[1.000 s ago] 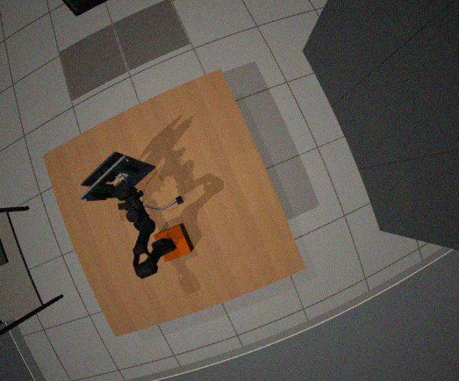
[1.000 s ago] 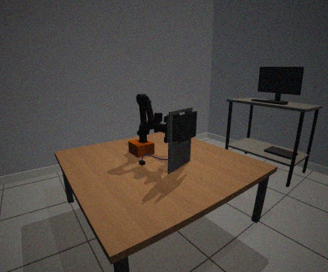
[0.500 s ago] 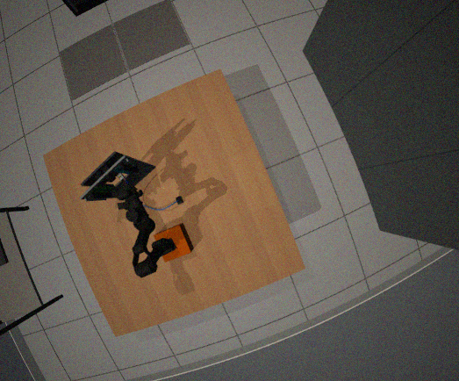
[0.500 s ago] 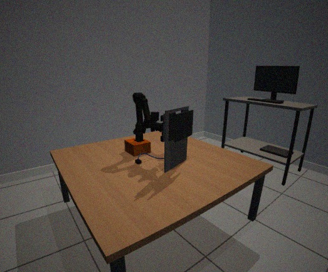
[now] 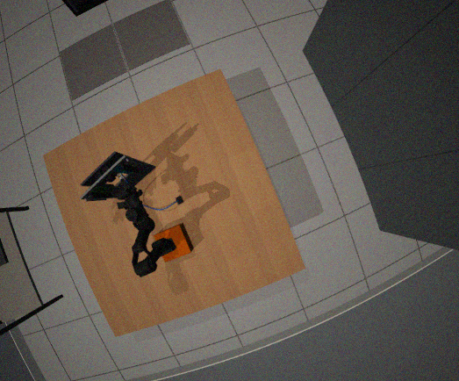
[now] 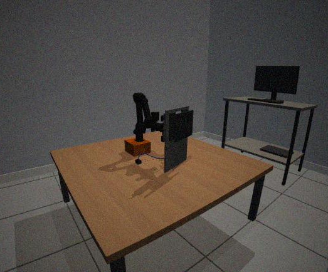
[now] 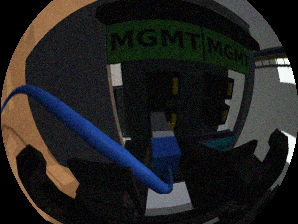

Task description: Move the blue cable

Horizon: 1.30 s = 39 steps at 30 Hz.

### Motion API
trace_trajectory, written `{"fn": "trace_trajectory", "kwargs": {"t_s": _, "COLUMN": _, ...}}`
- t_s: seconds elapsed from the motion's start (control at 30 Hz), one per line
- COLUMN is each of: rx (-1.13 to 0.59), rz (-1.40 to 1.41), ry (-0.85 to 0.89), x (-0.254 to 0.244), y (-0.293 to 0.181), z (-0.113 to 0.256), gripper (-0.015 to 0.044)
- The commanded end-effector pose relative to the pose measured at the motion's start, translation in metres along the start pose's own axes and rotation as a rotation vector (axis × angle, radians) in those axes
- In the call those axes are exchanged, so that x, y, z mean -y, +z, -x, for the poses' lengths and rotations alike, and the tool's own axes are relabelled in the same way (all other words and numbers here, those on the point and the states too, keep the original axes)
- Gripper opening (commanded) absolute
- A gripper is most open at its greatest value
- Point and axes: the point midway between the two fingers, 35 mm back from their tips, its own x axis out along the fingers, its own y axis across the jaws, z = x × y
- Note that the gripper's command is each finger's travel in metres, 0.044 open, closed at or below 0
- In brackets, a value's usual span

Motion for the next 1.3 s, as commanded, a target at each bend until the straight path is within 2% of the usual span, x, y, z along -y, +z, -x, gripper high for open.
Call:
{"fn": "trace_trajectory", "kwargs": {"t_s": 0.0, "rx": -0.002, "rz": -0.004, "ry": -0.012, "x": 0.0035, "y": -0.0001, "z": -0.0019, "gripper": 0.0}}
{"fn": "trace_trajectory", "kwargs": {"t_s": 1.27, "rx": -0.002, "rz": -0.005, "ry": -0.015, "x": 0.0035, "y": 0.0011, "z": -0.0089, "gripper": 0.0}}
